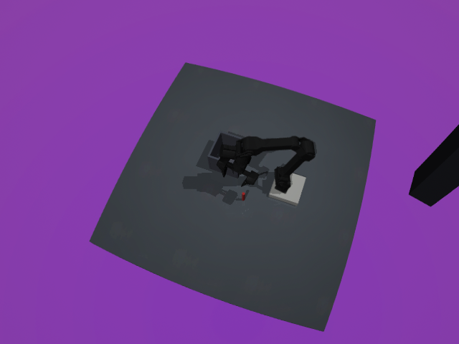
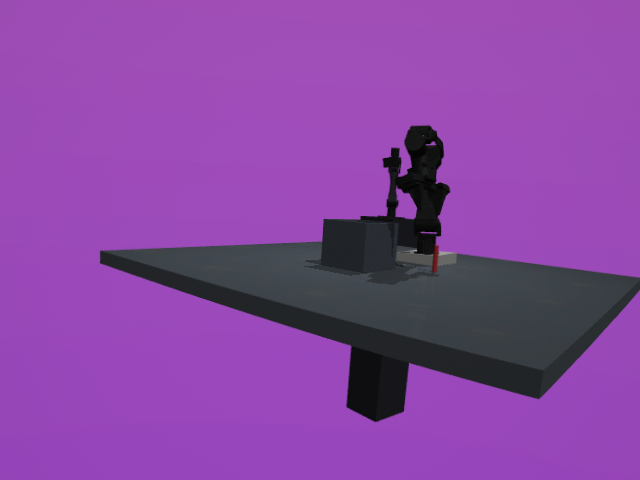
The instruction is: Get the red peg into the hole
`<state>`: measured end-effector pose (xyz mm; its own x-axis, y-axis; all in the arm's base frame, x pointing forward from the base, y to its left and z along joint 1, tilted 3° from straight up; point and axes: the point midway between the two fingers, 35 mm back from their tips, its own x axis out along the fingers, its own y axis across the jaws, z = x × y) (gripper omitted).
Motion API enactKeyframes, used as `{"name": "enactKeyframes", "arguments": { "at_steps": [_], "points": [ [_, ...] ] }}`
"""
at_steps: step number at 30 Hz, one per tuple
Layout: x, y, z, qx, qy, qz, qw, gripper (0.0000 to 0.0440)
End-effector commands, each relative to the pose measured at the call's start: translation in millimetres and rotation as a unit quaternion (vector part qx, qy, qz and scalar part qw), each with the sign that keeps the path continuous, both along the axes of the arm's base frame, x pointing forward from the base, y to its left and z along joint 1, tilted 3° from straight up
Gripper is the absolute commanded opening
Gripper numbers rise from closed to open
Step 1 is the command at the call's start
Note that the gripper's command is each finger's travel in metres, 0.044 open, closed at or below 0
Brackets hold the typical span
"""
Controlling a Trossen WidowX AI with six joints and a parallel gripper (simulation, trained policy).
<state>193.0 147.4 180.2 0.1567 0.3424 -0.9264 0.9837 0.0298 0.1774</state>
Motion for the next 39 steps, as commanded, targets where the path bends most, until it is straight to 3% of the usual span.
{"name": "enactKeyframes", "arguments": {
  "at_steps": [1, 15, 30, 35, 39],
  "points": [
    [-12.0, 2.0, -14.6, -0.016, 0.031, 0.026, 0.999, 0.044],
    [-44.3, -0.8, -59.9, -0.063, 0.108, 0.102, 0.987, 0.044],
    [-56.2, -8.1, -109.8, -0.083, 0.139, 0.126, 0.979, 0.0434],
    [-56.2, -9.7, -122.7, -0.089, 0.139, 0.127, 0.978, 0.0402],
    [-54.3, -7.8, -131.7, -0.087, 0.135, 0.134, 0.978, 0.0323]
  ]
}}
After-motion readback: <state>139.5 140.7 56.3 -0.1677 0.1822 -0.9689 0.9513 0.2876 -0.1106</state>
